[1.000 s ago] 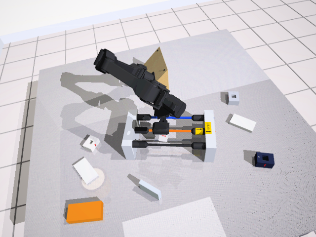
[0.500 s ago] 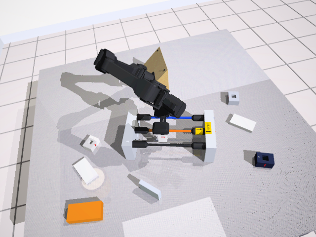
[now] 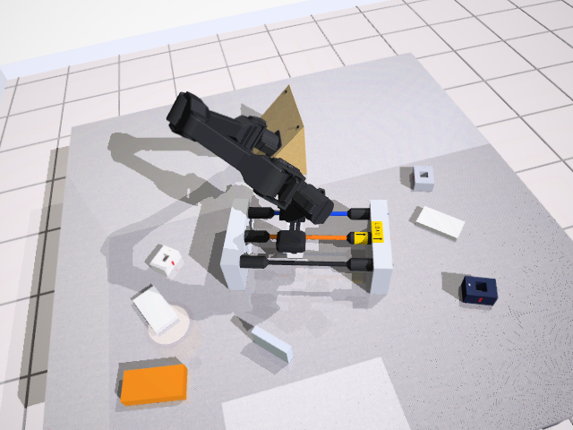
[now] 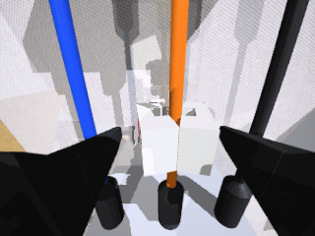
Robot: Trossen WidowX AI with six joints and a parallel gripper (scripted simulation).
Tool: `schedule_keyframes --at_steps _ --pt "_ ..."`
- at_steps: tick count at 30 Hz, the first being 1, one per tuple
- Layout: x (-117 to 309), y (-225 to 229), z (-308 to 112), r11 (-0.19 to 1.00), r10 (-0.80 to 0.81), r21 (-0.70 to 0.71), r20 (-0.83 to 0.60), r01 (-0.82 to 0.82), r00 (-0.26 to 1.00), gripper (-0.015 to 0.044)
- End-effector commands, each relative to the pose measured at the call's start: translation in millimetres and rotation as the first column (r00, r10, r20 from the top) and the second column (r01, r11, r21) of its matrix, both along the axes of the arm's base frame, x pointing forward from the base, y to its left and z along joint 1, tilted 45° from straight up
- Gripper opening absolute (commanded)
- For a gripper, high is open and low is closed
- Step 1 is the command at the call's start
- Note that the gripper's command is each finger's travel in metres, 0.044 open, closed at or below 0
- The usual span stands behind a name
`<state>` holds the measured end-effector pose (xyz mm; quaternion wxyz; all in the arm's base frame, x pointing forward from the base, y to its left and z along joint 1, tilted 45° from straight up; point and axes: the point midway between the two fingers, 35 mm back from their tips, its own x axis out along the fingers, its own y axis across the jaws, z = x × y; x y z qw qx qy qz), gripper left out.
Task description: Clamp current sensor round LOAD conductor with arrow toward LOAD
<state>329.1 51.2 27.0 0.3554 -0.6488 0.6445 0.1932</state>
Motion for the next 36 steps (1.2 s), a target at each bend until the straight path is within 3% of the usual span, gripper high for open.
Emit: schedule_keyframes --at_steps 1,21,23,36 --pt "2 -2 -1 1.000 0.011 -0.003 0.007 -0.010 1.000 0.0440" --pt "5 -22 -21 1.000 0.010 -0.004 0.008 -0.010 1.000 0.0440" --pt "5 -19 -18 1.000 0.008 0.003 0.013 -0.008 1.000 0.0387" --pt "5 -19 -18 1.000 0.008 0.003 0.013 -0.008 1.000 0.0301"
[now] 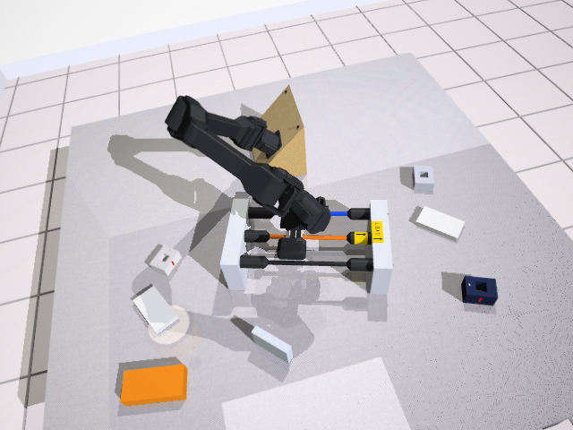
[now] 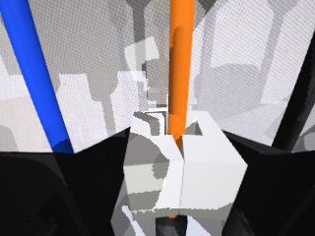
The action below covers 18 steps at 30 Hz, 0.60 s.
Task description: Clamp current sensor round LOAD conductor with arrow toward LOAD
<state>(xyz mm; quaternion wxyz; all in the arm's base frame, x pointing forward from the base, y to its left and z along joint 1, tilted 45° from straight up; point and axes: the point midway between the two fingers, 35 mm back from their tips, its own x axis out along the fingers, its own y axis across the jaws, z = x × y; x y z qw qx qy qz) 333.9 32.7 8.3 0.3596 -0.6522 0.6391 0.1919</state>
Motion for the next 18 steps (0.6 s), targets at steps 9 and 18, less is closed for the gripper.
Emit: schedule_keyframes --at_steps 9,18 --pt "-0.1 -0.1 0.3 1.000 -0.001 0.000 0.000 0.001 1.000 0.0241" --pt "-0.3 1.4 1.7 1.000 -0.004 -0.001 -0.004 0.004 1.000 0.0102"
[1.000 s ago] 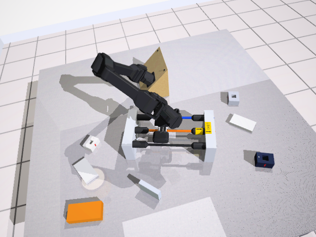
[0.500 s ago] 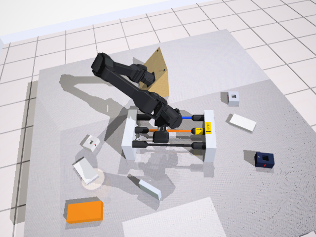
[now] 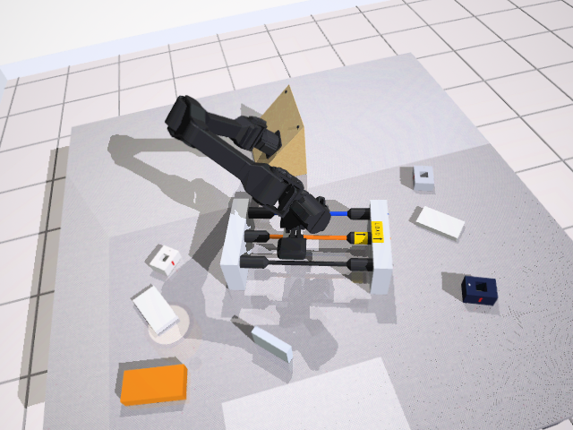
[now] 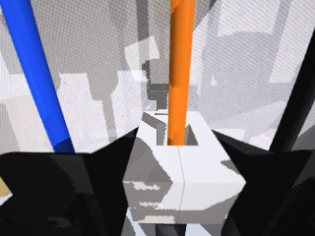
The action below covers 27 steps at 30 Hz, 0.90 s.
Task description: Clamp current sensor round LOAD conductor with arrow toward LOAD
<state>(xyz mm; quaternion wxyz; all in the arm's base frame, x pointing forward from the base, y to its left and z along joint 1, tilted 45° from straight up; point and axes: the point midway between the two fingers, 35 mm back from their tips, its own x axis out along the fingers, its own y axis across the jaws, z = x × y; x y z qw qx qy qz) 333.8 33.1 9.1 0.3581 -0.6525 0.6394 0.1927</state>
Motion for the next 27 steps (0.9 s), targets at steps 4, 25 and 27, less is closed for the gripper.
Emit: schedule_keyframes --at_steps 4,25,27 --pt "-0.5 4.0 3.6 1.000 -0.009 -0.002 -0.010 0.009 1.000 0.0000" --pt "-0.3 1.7 2.5 1.000 -0.002 -0.005 -0.006 0.002 1.000 0.0289" --pt "-0.3 1.7 2.5 1.000 -0.002 -0.005 -0.006 0.002 1.000 0.0341"
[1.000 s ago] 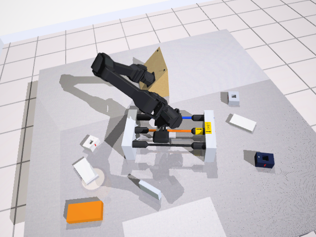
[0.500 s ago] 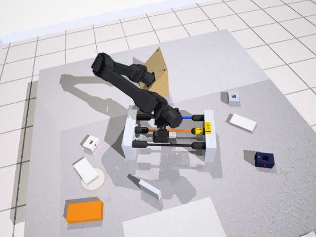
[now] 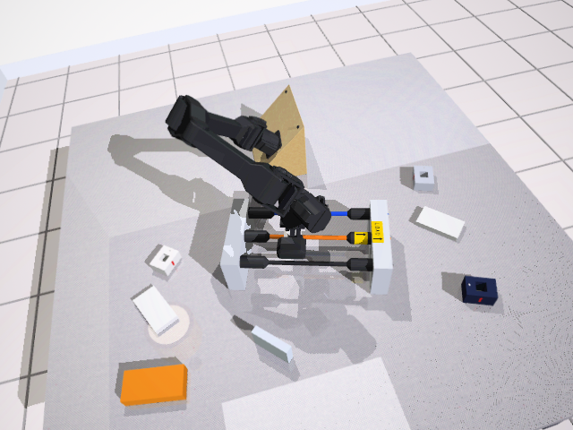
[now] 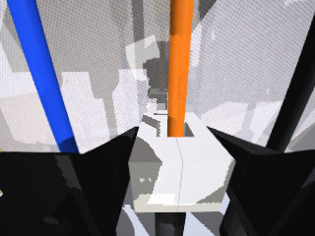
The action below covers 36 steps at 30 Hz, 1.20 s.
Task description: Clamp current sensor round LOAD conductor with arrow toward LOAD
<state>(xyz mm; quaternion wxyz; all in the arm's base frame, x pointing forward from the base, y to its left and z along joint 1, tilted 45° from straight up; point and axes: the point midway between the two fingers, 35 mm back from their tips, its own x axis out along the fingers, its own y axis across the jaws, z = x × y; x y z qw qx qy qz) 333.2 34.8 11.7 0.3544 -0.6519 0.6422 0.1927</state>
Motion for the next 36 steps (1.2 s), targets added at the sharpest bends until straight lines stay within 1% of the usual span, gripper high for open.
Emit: schedule_keyframes --at_steps 1,4,15,27,29,30,36 --pt "0.3 0.0 -0.1 1.000 0.001 0.001 0.001 -0.001 1.000 0.0368" --pt "0.0 0.9 1.6 1.000 0.001 0.001 0.001 -0.001 1.000 0.0440" --pt "0.2 0.5 0.2 1.000 0.001 0.001 0.001 -0.001 1.000 0.0151" --pt "0.2 0.5 0.2 1.000 0.001 0.001 0.001 -0.001 1.000 0.0068" --pt "0.2 1.0 0.7 1.000 0.000 0.001 0.000 0.000 1.000 0.0015" --pt "0.2 1.5 1.2 1.000 0.000 0.001 0.000 0.000 1.000 0.0000" --pt "0.0 1.6 1.9 1.000 0.003 -0.002 -0.003 -0.003 1.000 0.0000"
